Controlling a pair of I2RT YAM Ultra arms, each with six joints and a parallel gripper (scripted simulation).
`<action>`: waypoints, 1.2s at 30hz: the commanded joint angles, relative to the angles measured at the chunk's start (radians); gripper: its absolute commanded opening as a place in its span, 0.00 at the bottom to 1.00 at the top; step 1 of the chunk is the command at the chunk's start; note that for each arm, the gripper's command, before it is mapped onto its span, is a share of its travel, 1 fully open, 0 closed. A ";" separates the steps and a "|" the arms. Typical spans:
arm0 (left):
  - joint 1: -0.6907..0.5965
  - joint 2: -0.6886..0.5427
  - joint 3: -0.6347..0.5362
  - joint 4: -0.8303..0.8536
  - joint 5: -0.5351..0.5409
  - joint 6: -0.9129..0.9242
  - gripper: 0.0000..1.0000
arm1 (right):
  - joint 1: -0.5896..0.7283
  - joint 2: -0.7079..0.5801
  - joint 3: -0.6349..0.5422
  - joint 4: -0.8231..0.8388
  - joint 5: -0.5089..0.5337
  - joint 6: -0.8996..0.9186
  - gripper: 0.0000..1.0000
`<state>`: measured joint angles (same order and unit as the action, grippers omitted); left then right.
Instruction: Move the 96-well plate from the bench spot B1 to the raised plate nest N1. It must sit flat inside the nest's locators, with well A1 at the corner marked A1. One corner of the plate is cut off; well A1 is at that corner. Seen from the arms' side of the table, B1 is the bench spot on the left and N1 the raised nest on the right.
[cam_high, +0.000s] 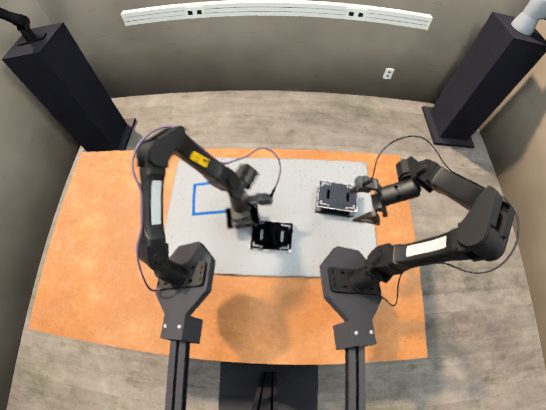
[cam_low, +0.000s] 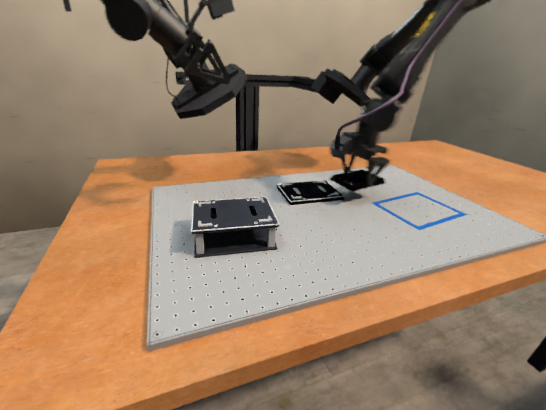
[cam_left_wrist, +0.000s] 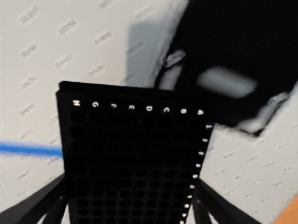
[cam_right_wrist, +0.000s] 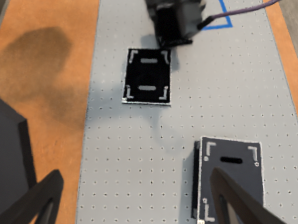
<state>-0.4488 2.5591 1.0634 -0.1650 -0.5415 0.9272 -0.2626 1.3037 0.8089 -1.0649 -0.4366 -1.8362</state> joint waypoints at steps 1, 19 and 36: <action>-0.130 0.079 0.035 -0.024 0.032 -0.187 0.79 | -0.043 -0.038 0.036 -0.116 -0.077 -0.111 1.00; -0.351 0.266 0.227 -0.148 0.050 -0.301 0.79 | -0.078 -0.043 0.050 -0.128 -0.073 -0.130 1.00; -0.358 0.282 0.258 -0.126 0.040 -0.137 0.79 | -0.078 -0.043 0.050 -0.129 -0.073 -0.130 1.00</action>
<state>-0.7792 2.8216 1.2812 -0.3153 -0.4950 0.7578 -0.3420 1.2884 0.8341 -1.1656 -0.4770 -1.9583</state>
